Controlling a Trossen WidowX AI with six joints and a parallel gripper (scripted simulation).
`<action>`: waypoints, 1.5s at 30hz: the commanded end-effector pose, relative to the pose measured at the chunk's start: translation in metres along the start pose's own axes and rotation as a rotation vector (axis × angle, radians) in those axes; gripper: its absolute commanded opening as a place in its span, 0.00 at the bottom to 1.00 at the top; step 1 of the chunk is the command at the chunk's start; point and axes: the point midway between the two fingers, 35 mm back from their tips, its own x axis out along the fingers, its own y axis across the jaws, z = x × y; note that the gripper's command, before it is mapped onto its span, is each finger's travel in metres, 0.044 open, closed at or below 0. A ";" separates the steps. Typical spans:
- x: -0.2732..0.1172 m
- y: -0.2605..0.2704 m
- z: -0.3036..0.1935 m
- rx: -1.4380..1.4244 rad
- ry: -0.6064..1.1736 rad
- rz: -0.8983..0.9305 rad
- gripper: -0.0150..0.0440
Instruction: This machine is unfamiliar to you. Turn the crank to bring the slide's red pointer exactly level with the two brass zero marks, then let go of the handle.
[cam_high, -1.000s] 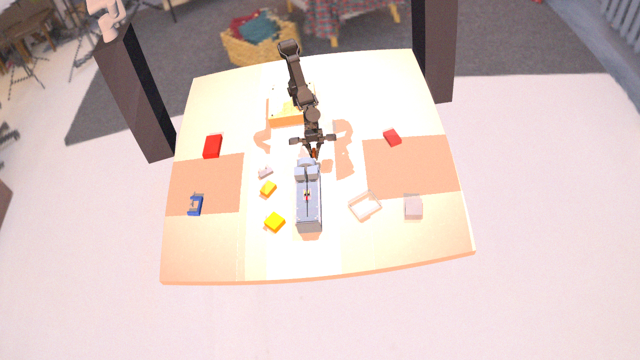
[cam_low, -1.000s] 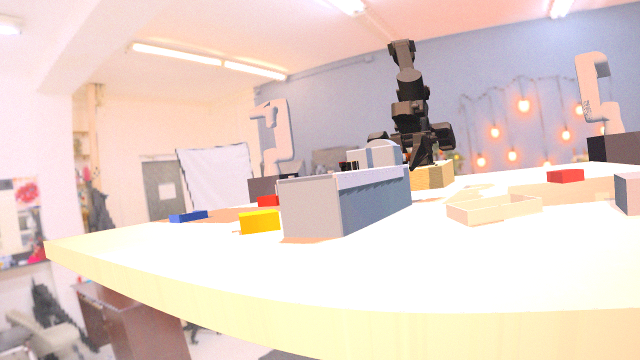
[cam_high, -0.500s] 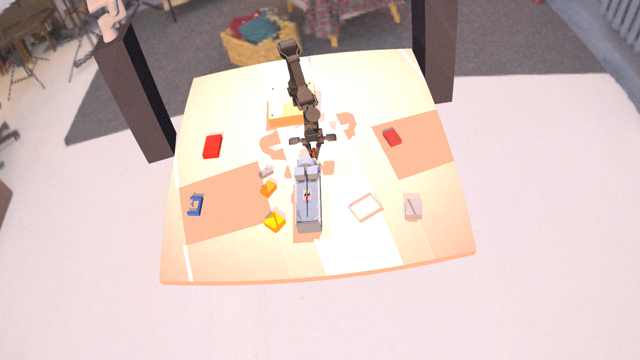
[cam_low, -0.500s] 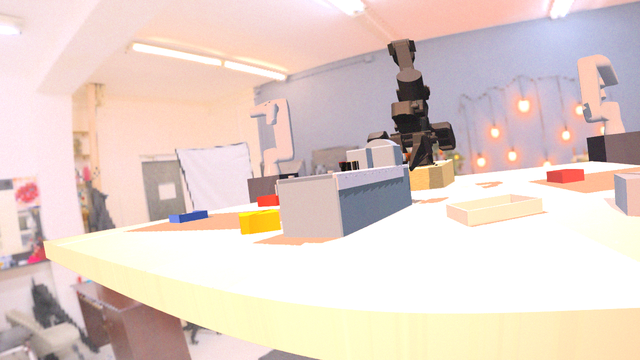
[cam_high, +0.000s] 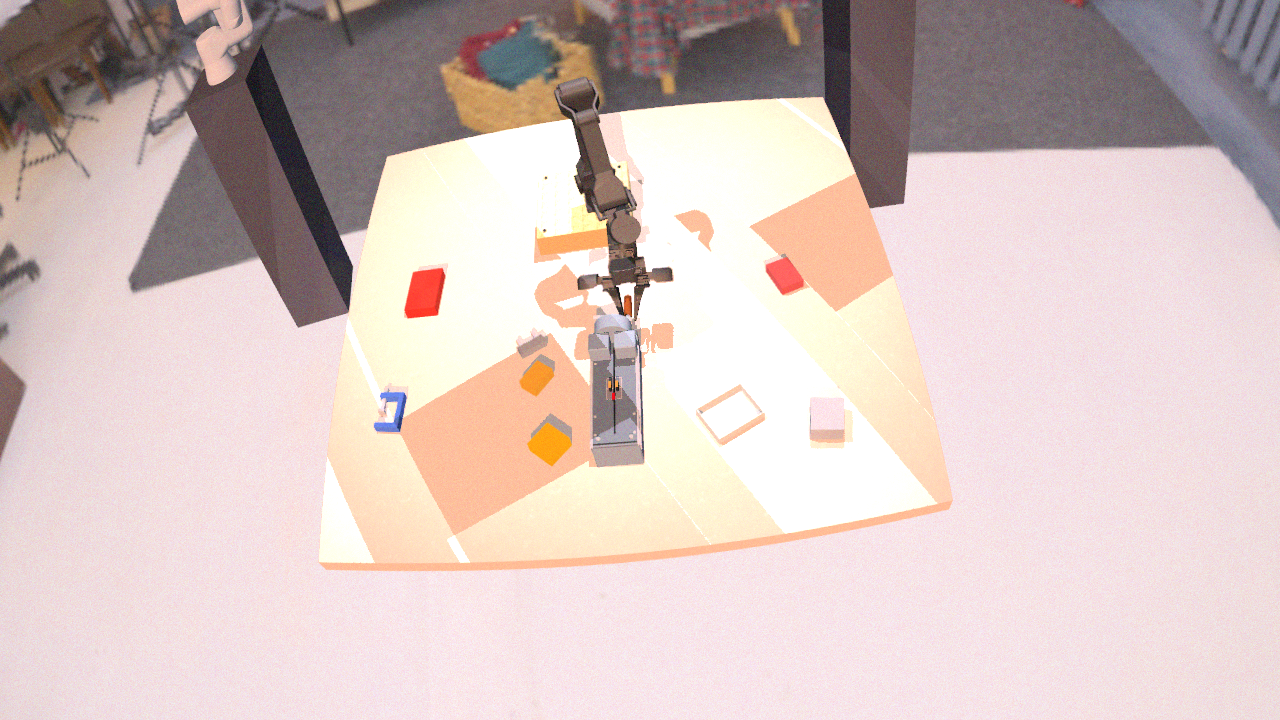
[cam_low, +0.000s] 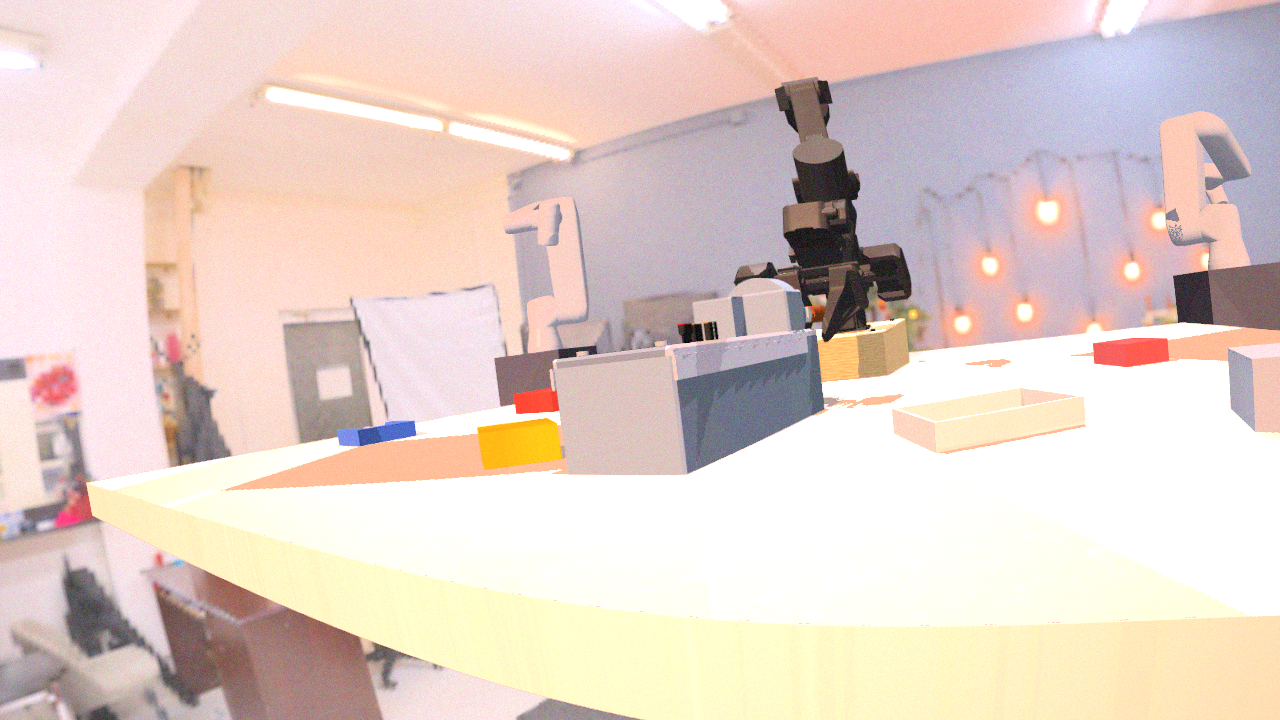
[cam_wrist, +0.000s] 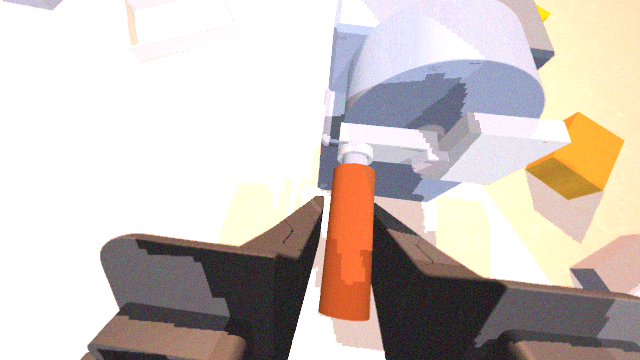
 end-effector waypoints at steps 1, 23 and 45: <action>0.000 0.000 0.000 0.000 0.000 0.000 0.57; -0.031 0.000 0.032 0.000 -0.001 0.000 1.00; -0.087 -0.002 0.108 0.003 0.009 -0.001 1.00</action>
